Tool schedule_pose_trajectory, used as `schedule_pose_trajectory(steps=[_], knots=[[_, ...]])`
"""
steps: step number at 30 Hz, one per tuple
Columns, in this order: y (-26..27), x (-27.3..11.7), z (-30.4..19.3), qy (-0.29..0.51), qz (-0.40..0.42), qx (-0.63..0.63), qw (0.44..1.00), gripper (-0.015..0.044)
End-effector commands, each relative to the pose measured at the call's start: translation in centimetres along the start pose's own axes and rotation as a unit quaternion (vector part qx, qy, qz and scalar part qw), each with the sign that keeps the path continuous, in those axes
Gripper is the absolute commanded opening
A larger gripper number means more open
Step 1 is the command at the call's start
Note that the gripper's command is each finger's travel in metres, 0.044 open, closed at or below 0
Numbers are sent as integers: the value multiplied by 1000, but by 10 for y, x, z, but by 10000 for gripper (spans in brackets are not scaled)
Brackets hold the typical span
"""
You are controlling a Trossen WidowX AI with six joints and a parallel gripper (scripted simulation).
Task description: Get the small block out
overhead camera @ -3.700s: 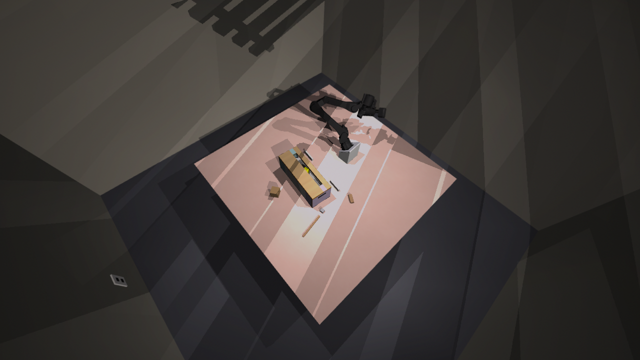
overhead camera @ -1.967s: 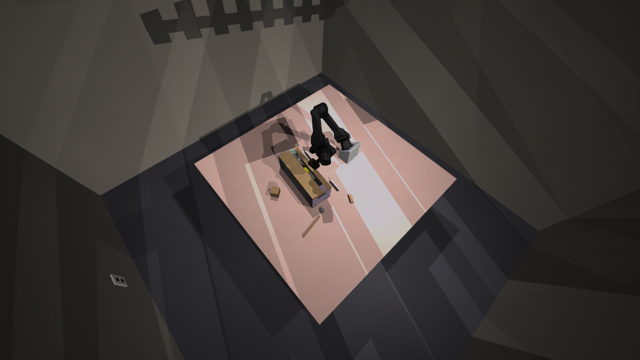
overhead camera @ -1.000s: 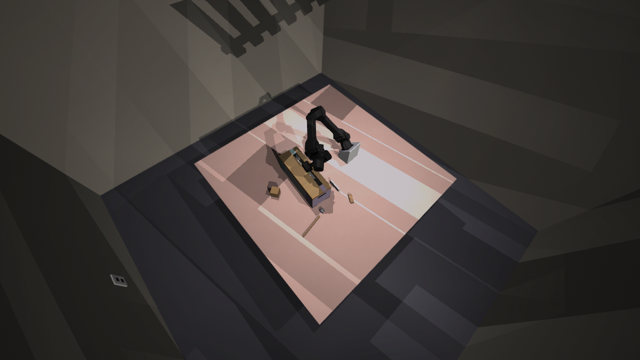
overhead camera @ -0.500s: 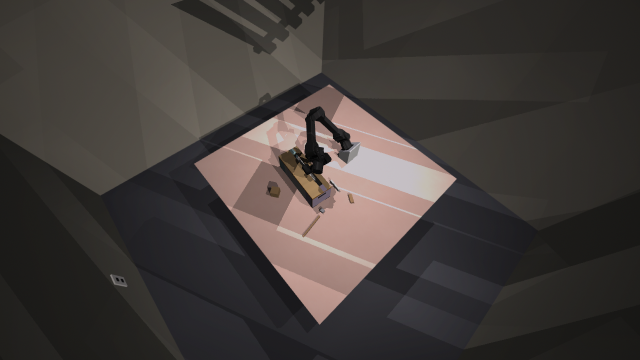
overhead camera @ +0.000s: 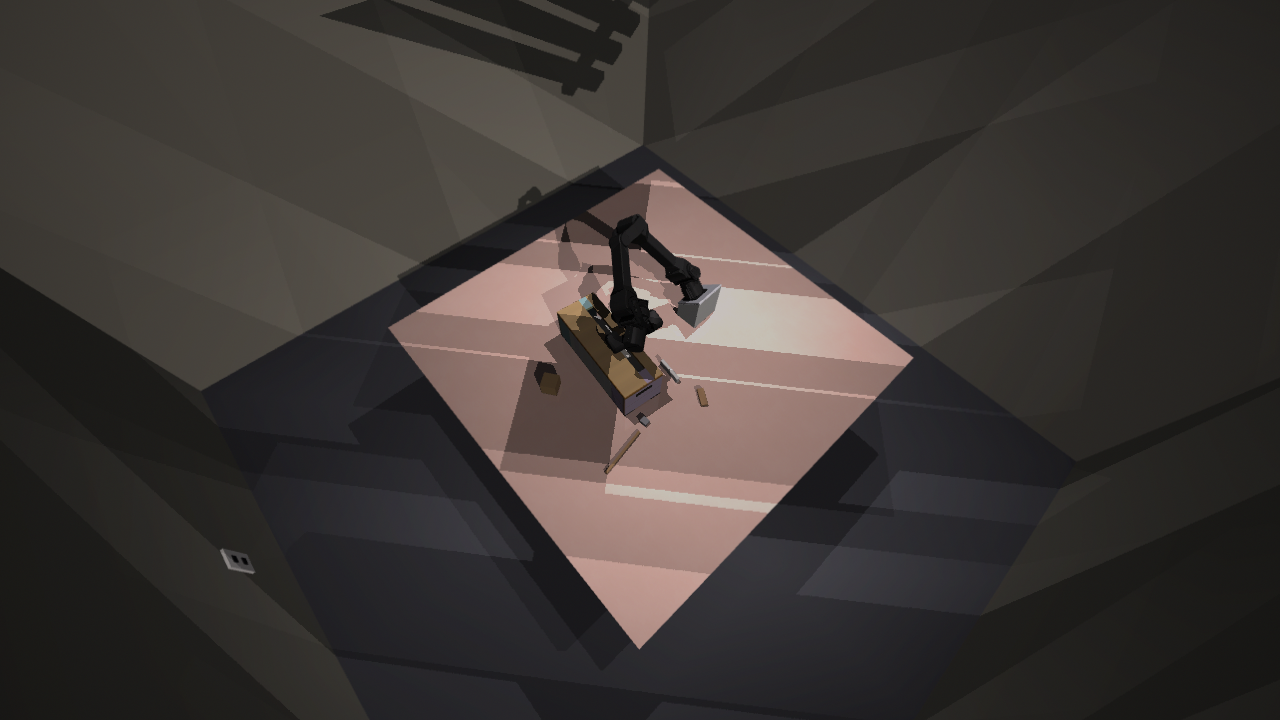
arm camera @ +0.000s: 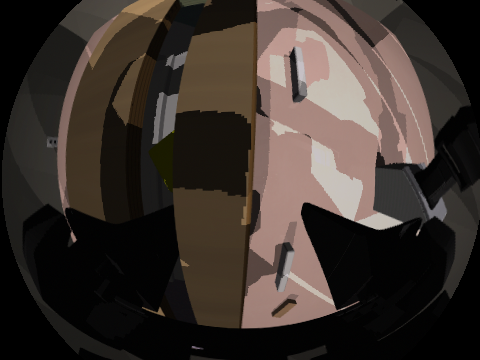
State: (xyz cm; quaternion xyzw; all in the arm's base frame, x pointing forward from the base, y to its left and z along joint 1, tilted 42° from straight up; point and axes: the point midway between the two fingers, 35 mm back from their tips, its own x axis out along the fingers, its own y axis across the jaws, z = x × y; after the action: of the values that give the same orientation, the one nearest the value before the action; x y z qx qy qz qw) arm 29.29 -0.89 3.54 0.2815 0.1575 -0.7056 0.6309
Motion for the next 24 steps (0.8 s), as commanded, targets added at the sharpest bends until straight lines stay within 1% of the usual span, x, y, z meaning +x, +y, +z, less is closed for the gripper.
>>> schedule_pose_trajectory(steps=[1, 21, 24], knots=[[0, -1, 0, 0, 0, 0, 1000, 400], [0, 7, 32, -1, 0, 0, 1000, 400], [0, 6, 28, -1, 0, 0, 1000, 400]])
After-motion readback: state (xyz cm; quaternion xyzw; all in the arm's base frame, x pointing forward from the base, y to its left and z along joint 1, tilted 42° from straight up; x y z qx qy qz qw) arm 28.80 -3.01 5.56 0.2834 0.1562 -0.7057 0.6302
